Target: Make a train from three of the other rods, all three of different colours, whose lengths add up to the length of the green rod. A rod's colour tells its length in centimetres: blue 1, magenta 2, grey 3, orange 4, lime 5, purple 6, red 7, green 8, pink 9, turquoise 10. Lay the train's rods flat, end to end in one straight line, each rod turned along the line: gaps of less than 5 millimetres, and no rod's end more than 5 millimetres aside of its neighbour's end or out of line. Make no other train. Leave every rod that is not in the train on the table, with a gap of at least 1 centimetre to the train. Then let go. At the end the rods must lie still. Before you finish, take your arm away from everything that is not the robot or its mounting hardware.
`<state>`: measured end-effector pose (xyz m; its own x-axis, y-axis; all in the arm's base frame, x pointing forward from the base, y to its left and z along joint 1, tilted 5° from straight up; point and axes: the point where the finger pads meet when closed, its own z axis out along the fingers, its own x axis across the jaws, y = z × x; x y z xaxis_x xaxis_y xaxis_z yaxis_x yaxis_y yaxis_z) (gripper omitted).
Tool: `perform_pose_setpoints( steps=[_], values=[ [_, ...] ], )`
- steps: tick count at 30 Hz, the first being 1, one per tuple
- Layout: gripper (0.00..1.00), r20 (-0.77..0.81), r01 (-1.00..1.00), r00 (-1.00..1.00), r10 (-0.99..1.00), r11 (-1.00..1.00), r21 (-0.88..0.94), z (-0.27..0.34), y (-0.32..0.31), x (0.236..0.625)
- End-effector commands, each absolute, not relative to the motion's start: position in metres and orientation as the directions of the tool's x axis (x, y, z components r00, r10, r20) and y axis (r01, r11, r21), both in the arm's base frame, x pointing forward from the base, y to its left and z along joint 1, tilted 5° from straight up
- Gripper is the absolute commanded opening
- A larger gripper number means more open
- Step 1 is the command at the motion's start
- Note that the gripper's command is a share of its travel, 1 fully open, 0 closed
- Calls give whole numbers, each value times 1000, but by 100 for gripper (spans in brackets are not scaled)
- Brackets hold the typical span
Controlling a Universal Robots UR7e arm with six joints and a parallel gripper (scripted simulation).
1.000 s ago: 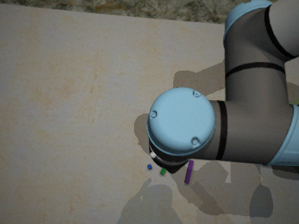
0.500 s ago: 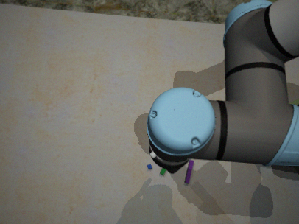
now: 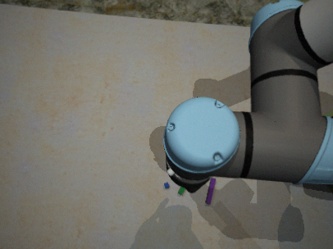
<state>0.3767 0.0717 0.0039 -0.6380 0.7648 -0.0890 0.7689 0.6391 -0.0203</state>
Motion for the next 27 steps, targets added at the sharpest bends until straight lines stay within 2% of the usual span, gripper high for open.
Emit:
perform_pose_setpoints(
  steps=[1,15,27],
  values=[
    [100,-90,769,-638,765,639,-19,4,72,377],
    [100,-89,745,-666,741,667,-23,0,69,378],
    [100,-78,515,-856,511,856,-48,-30,49,379]
  ],
)
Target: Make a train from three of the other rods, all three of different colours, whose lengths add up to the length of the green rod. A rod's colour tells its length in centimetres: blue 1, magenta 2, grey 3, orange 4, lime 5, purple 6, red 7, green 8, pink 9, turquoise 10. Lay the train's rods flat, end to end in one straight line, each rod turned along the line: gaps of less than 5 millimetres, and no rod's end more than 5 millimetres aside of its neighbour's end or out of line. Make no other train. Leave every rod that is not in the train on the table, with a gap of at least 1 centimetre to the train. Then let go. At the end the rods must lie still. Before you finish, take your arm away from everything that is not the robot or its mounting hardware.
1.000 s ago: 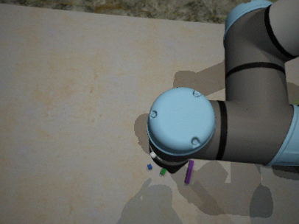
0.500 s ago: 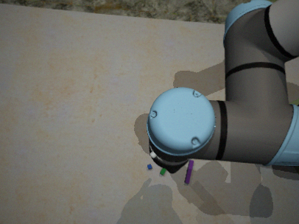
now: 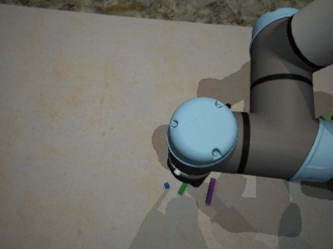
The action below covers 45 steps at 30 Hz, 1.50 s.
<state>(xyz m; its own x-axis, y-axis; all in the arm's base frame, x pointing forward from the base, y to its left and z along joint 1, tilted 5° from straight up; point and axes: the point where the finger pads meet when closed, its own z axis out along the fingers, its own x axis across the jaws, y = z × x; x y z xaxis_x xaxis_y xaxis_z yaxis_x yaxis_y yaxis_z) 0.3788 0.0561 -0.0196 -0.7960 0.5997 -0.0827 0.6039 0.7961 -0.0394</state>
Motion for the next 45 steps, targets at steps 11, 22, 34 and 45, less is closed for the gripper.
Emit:
perform_pose_setpoints(
  steps=[11,22,34,45],
  values=[
    [100,-59,217,-975,213,974,-70,-60,31,378],
    [100,-50,94,-995,90,993,-77,-71,25,376],
    [100,-50,92,-995,89,993,-77,-71,25,376],
    [100,-50,92,-995,89,993,-77,-71,25,376]
  ],
)
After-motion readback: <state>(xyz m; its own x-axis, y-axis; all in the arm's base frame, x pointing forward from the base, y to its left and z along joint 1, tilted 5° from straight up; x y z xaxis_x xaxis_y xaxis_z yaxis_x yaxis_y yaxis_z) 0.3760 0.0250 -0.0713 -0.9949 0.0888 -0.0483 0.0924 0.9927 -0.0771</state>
